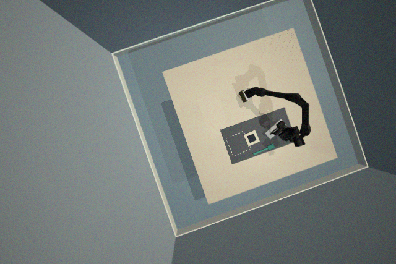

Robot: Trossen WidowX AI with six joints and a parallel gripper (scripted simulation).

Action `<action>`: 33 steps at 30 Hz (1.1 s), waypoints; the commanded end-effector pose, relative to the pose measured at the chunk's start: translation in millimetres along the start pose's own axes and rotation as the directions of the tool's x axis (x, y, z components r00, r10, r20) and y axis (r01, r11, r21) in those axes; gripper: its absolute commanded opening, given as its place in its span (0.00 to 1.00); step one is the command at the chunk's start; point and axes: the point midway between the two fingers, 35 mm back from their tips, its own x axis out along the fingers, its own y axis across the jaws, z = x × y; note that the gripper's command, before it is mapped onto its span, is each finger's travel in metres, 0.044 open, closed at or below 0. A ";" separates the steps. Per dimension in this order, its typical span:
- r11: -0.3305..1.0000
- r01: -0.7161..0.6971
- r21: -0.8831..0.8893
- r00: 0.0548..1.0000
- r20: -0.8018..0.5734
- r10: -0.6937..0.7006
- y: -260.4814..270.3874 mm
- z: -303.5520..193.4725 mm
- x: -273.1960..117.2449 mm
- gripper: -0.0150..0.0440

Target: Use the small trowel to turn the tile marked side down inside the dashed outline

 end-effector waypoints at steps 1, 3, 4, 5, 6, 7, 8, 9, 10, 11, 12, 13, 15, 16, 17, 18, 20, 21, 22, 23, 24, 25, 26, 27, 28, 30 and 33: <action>1.000 0.005 0.004 1.000 -0.002 -0.005 -1.3 -0.8 8.6 0.71; 1.000 0.005 0.004 1.000 -0.003 -0.005 -1.5 -1.0 11.7 0.71; 1.000 0.005 0.004 1.000 -0.003 -0.005 -1.6 -1.0 13.3 0.71; 1.000 0.005 0.004 1.000 -0.003 -0.005 -1.7 -1.1 14.9 0.71; 1.000 0.005 0.004 1.000 -0.003 -0.005 -1.8 -1.1 16.2 0.71; 1.000 0.005 0.004 1.000 -0.003 -0.005 -1.9 -1.2 17.0 0.71; 1.000 0.005 0.004 1.000 -0.003 -0.005 -1.9 -1.2 17.3 0.71; 1.000 0.005 0.004 1.000 -0.003 -0.005 -1.9 -1.2 17.3 0.67; 1.000 0.005 0.004 1.000 -0.003 -0.005 -1.9 -1.2 17.3 0.62; 1.000 0.005 0.004 1.000 -0.003 -0.005 -1.9 -1.2 17.3 0.58; 1.000 0.005 0.004 1.000 -0.003 -0.005 -1.9 -1.2 17.3 0.53; 1.000 0.005 0.004 1.000 -0.003 -0.005 -1.9 -1.2 17.3 0.49; 1.000 0.005 0.004 1.000 -0.003 -0.005 -1.9 -1.2 17.3 0.47; 1.000 0.005 0.004 1.000 -0.003 -0.005 -1.9 -1.2 17.3 0.47; 1.000 0.005 0.004 1.000 -0.003 -0.005 -1.9 -1.2 17.3 0.47; 1.000 0.005 0.004 1.000 -0.003 -0.005 -1.9 -1.2 17.3 0.47; 1.000 0.005 0.004 1.000 -0.003 -0.005 -1.9 -1.2 17.3 0.47; 1.000 0.005 0.004 1.000 -0.003 -0.005 -1.9 -1.2 17.3 0.47; 1.000 0.005 0.004 1.000 -0.003 -0.005 -1.9 -1.2 17.3 0.47; 1.000 0.005 0.004 1.000 -0.003 -0.005 -1.9 -1.2 17.3 0.47; 1.000 0.005 0.004 1.000 -0.003 -0.005 -1.9 -1.2 17.3 0.47; 1.000 0.005 0.004 1.000 -0.003 -0.005 -1.9 -1.2 17.3 0.47; 1.000 0.005 0.004 1.000 -0.003 -0.005 -1.9 -1.2 17.3 0.47; 1.000 0.005 0.004 1.000 -0.003 -0.005 -1.9 -1.2 17.3 0.47; 1.000 0.005 0.004 1.000 -0.003 -0.005 -1.9 -1.2 17.3 0.47; 1.000 0.005 0.004 1.000 -0.003 -0.005 -1.9 -1.2 17.3 0.47; 1.000 0.005 0.004 1.000 -0.003 -0.005 -1.9 -1.2 17.3 0.47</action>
